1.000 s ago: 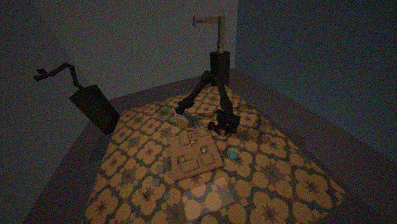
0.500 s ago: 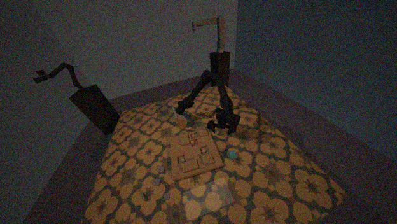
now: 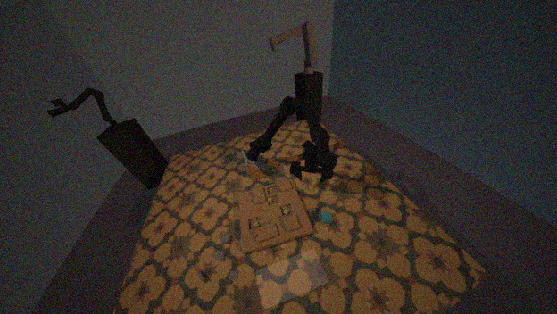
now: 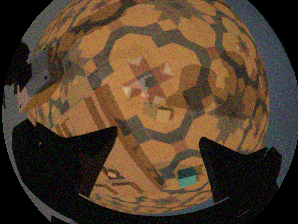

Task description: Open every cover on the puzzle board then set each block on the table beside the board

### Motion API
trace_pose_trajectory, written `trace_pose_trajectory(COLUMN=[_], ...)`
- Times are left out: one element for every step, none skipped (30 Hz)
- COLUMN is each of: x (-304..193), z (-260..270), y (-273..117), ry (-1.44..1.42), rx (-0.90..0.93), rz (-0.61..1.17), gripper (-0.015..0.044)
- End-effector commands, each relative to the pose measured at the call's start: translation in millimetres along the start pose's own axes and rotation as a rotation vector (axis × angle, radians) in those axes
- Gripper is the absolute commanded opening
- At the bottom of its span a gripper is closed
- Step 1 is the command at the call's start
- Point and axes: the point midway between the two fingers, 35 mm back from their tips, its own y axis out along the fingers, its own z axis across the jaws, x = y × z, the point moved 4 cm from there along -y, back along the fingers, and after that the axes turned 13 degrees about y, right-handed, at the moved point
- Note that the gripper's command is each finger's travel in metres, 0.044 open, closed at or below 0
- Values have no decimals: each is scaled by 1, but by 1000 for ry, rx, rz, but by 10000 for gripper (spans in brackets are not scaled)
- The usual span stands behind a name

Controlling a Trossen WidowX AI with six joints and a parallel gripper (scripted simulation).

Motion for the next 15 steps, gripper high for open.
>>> trace_pose_trajectory(x=[2, 2, 2, 1, -1, -6, -11, -16, -21, -26, -31, -35, -40, -45, -50], z=[-1, -1, -1, -1, 0, 2, 5, 7, 10, 13, 16, 19, 21, 25, 28], y=[-12, -14, -15, -15, -14, -14, -14, -14, -14, -14, -14, -13, -13, -13, -13], ry=[-7, -7, -7, 4, 37, 92, 158, 225, 292, 359, 426, 493, 560, 582, 602], rx=[-8, -8, -8, -8, -7, -6, -5, -4, -3, -2, -2, -1, -1, 0, 0], rz=[-1, -1, -1, 0, 1, 3, 6, 9, 11, 14, 16, 19, 21, 24, 26], gripper=[440, 440, 440, 414, 387, 361, 335, 309, 282, 256, 230, 204, 177, 151, 125])
